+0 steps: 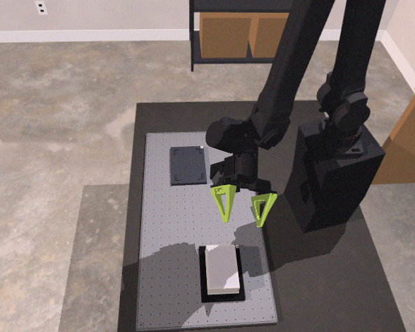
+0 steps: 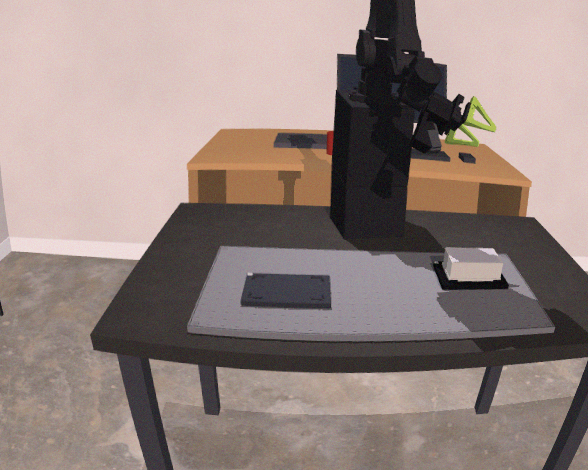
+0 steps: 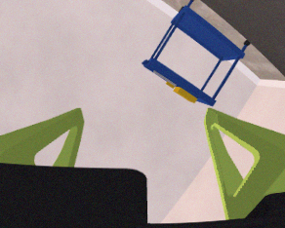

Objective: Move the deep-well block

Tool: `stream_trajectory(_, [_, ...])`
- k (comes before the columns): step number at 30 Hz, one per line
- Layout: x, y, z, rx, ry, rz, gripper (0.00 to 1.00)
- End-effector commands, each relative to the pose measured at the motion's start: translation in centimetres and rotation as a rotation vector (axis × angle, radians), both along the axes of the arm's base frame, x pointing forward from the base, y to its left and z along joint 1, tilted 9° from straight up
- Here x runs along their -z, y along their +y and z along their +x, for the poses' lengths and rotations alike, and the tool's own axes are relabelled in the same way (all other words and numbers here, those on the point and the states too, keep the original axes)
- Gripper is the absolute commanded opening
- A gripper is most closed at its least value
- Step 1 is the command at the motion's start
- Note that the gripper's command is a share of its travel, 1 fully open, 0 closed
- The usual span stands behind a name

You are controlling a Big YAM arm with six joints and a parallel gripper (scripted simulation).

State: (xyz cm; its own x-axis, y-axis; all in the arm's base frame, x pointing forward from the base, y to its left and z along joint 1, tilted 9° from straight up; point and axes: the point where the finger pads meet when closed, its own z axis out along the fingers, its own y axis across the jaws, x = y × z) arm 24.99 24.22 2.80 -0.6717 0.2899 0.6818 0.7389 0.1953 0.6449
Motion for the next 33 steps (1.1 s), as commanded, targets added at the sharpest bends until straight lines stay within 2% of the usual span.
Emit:
stream_trajectory(1, [-0.1,0.0,0.1,0.0,-0.005,0.002,1.0])
stream_trajectory(17, [-0.1,0.0,0.1,0.0,-0.005,0.002,1.0])
stream_trajectory(19, [0.7,0.8,1.1,-0.031,-0.077,-0.03,1.0])
stream_trajectory(25, [2.8,1.5,2.2,-0.088,-0.246,-0.121,1.0])
stream_trajectory(26, [1.7,1.7,2.6,-0.095,-0.305,-0.126,1.0])
stream_trajectory(28, [3.5,1.7,2.6,-0.122,-0.328,-0.168,1.0])
stream_trajectory(29, [2.4,1.9,3.0,-0.129,-0.386,-0.174,1.0])
stream_trajectory(30, [3.9,1.8,2.8,-0.148,-0.381,-0.2,1.0])
stream_trajectory(32, [4.7,2.0,3.1,-0.176,-0.433,-0.231,1.0])
stream_trajectory(33, [4.7,2.0,3.1,-0.176,-0.433,-0.231,1.0])
